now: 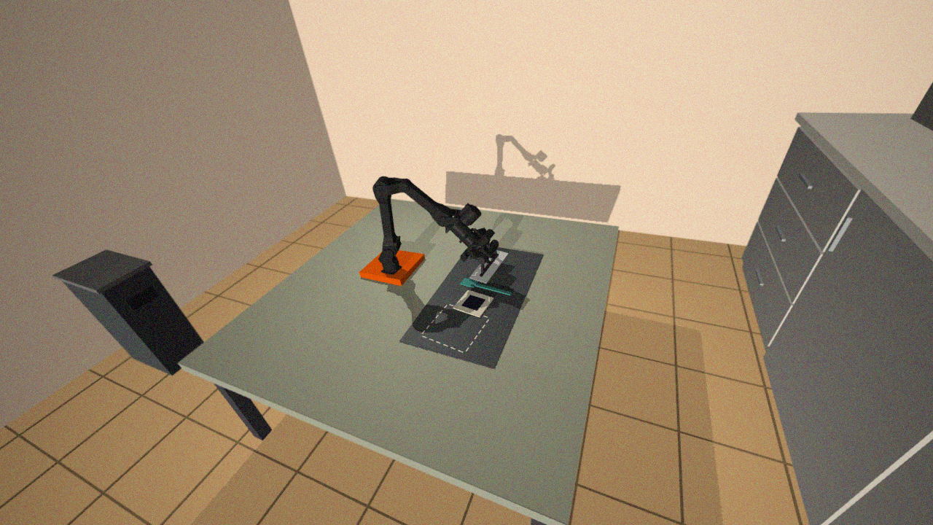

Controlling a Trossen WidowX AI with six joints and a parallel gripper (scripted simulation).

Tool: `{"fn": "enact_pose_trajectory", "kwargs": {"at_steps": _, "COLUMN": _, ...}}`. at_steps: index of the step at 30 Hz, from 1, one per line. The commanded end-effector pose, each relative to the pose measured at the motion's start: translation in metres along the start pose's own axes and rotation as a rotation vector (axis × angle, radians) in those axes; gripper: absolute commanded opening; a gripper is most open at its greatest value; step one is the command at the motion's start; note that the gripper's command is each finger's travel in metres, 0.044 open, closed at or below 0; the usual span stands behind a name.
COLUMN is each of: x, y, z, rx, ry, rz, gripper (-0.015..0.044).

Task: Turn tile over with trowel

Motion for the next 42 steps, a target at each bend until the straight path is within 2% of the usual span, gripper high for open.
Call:
{"fn": "enact_pose_trajectory", "kwargs": {"at_steps": 1, "x": -0.016, "y": -0.014, "z": -0.009, "rx": -0.035, "ry": -0.011, "rz": -0.017, "gripper": 0.0000}}
{"fn": "enact_pose_trajectory", "kwargs": {"at_steps": 20, "x": -0.026, "y": -0.017, "z": -0.018, "rx": -0.042, "ry": -0.014, "rz": -0.025, "gripper": 0.0000}}
{"fn": "enact_pose_trajectory", "kwargs": {"at_steps": 42, "x": -0.023, "y": 0.009, "z": -0.042, "rx": -0.042, "ry": -0.014, "rz": -0.025, "gripper": 0.0000}}
Point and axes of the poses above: the point midway between the two fingers, 35 mm back from their tips, its own z axis back along the fingers, its own y axis across the jaws, x = y × z, the point moved 9 cm from there along z, back along the fingers, and after that the axes turned 13 degrees about z, right-handed, at the moved point
